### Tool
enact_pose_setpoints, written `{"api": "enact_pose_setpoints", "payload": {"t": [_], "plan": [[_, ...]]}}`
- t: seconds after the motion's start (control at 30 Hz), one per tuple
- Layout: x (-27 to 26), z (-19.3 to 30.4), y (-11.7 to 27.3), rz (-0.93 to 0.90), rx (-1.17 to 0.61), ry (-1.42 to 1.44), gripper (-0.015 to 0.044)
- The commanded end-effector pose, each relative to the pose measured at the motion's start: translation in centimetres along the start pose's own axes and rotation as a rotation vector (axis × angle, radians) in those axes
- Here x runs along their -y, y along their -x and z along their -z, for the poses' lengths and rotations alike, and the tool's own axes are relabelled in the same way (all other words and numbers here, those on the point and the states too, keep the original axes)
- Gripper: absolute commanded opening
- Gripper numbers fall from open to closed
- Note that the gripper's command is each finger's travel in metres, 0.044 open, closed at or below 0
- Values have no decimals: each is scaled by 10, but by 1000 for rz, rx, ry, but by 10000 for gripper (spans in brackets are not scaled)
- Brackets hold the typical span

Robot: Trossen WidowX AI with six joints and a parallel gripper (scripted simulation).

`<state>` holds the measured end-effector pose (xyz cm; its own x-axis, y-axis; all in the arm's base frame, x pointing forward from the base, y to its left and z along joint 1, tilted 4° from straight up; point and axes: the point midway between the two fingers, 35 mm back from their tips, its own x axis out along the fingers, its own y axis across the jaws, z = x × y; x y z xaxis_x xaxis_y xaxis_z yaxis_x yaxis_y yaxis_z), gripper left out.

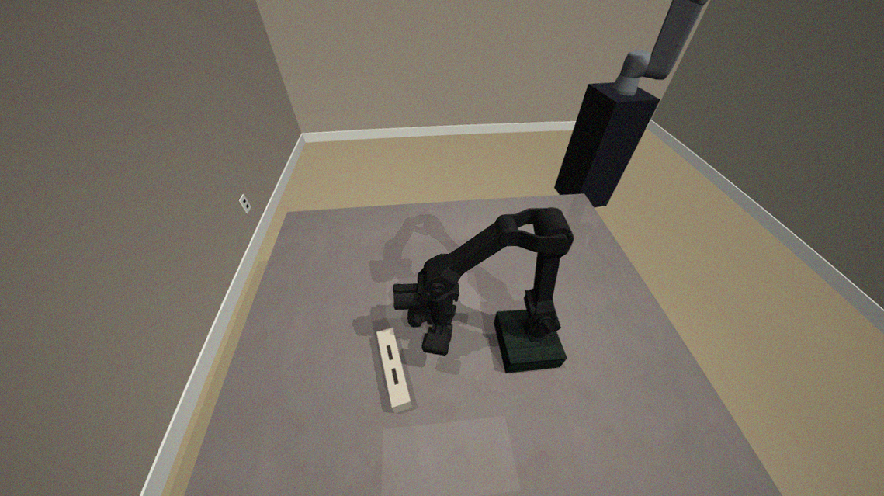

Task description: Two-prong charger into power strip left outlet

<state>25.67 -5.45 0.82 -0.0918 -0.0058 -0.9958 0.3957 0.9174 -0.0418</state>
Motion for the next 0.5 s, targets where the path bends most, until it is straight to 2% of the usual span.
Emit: {"api": "enact_pose_setpoints", "payload": {"t": [0.0, 0.47], "plan": [[-8, -1, -3, 1, -2, 47, 0], [-37, 1, -11, 9, -3, 221, 0]]}}
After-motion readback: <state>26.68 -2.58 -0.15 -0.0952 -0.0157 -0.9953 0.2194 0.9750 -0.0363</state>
